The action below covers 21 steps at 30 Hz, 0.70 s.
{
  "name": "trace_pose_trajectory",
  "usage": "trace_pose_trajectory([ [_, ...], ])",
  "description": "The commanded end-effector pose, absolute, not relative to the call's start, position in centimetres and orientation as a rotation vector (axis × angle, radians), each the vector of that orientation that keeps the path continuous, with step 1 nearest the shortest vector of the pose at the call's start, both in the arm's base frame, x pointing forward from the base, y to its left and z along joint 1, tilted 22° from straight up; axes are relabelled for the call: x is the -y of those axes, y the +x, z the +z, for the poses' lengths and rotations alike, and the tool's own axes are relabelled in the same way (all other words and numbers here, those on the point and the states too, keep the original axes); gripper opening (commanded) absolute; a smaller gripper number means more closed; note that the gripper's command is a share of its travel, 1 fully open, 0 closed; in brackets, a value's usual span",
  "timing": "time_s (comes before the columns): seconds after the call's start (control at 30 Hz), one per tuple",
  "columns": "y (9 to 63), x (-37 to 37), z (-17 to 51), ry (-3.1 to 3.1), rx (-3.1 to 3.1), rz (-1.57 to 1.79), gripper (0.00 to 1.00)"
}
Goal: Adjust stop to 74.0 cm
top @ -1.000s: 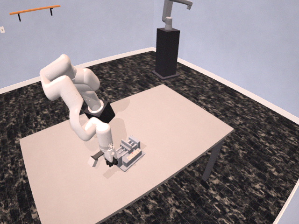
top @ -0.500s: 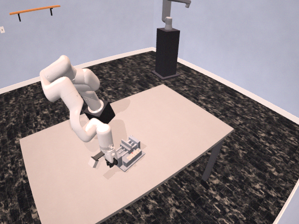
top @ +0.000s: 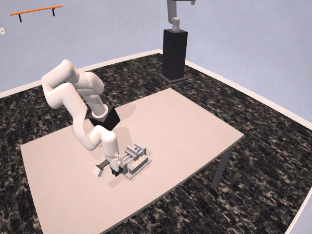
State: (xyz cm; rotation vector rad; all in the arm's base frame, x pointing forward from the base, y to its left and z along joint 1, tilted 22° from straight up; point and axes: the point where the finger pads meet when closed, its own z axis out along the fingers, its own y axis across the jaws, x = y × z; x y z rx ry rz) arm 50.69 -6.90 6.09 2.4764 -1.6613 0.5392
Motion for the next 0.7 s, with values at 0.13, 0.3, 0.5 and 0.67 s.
trace_pose_trajectory([
  [0.13, 50.9, 7.0, 5.6, 2.475, 1.660, 0.541, 0.06],
  [0.3, 51.0, 7.2, 5.1, 2.475, 1.660, 0.541, 0.06],
  [0.5, 51.1, 7.4, 4.6, 2.475, 1.660, 0.541, 0.06],
  [0.67, 51.0, 7.6, 4.0, 2.475, 1.660, 0.541, 0.06],
])
